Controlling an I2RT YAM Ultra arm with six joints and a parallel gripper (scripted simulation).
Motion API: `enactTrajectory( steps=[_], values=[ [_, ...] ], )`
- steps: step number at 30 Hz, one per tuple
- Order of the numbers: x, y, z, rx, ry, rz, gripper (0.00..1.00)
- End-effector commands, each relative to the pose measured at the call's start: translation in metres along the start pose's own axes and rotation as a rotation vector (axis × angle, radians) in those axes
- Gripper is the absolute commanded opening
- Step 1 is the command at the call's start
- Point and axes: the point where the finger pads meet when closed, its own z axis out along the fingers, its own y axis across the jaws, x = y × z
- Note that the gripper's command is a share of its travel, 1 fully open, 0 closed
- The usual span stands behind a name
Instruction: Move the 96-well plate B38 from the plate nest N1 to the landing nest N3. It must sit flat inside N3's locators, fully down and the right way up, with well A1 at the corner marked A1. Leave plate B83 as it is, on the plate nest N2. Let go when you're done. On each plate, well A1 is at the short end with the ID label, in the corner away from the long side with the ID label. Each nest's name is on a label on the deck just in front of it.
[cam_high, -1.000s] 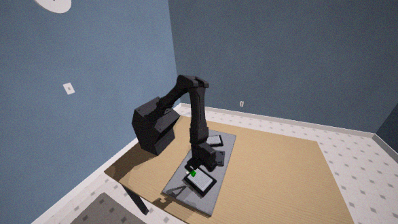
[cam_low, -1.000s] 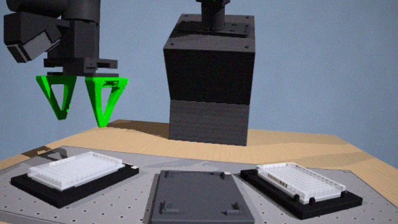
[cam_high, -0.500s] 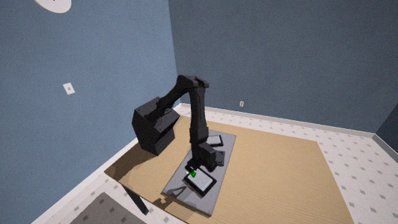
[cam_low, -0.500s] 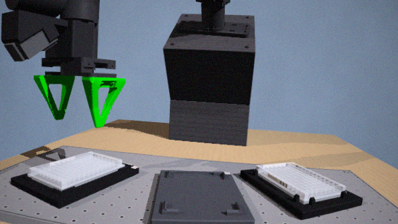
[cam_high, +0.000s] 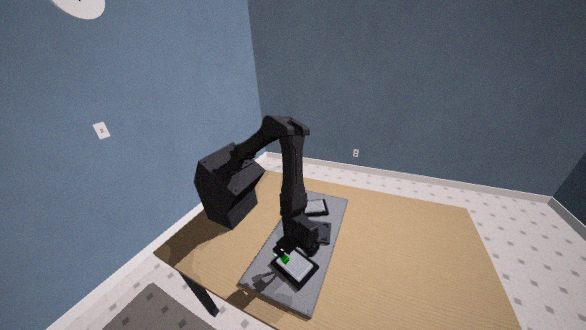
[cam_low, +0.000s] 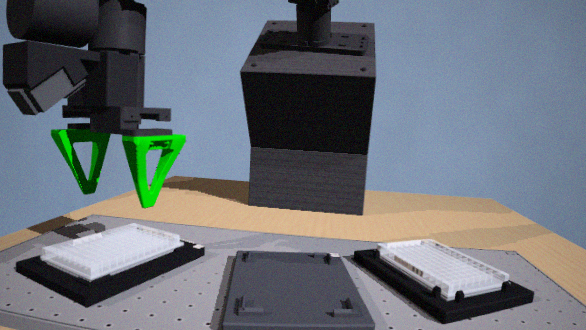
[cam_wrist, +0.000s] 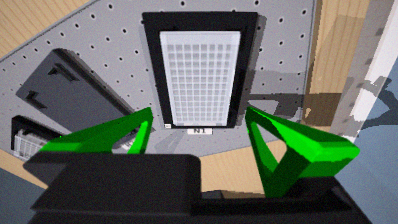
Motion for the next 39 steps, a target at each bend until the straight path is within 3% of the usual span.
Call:
enactTrajectory(
  steps=[1,39],
  values=[
    [-0.005,-0.002,0.002,0.004,-0.018,0.000,1.00],
    [-0.006,-0.002,0.057,0.004,-0.018,0.000,1.00]
  ],
)
